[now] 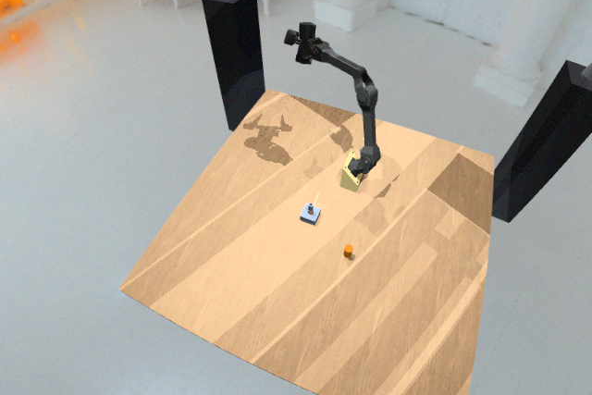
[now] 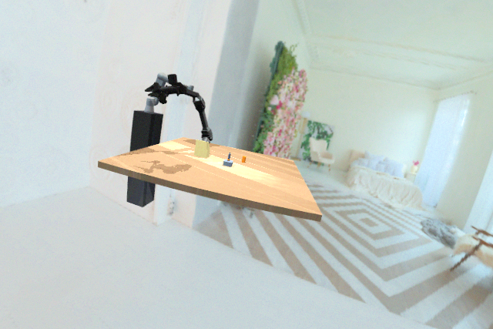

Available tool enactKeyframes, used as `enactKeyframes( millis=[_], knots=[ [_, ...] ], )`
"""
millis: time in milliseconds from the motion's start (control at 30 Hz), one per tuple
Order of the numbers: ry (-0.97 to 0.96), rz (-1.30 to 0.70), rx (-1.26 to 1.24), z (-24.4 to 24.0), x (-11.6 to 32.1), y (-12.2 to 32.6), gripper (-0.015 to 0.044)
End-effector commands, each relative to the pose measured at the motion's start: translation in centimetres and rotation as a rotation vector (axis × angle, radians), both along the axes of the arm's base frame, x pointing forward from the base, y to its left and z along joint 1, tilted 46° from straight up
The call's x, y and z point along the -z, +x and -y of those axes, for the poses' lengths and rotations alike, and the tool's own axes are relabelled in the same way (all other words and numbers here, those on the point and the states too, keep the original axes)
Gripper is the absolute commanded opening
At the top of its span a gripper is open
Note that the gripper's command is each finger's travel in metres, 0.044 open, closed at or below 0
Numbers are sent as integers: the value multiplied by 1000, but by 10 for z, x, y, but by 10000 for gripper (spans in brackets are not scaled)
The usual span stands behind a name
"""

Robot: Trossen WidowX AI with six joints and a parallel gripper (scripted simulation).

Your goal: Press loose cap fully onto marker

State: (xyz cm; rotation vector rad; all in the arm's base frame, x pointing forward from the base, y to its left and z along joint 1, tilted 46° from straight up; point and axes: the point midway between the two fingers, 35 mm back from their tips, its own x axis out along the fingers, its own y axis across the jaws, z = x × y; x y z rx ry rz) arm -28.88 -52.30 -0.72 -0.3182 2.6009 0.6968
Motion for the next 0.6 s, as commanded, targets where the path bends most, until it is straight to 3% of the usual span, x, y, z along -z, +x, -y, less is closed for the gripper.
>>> enactKeyframes(
  millis=[0, 167, 567],
  knots=[
    [-5, 5, -4, 1, 0, 3, 374],
    [-130, 146, -92, 28, 2, 77, 252],
    [-323, 593, -175, 35, 3, 279, 252]
  ],
)
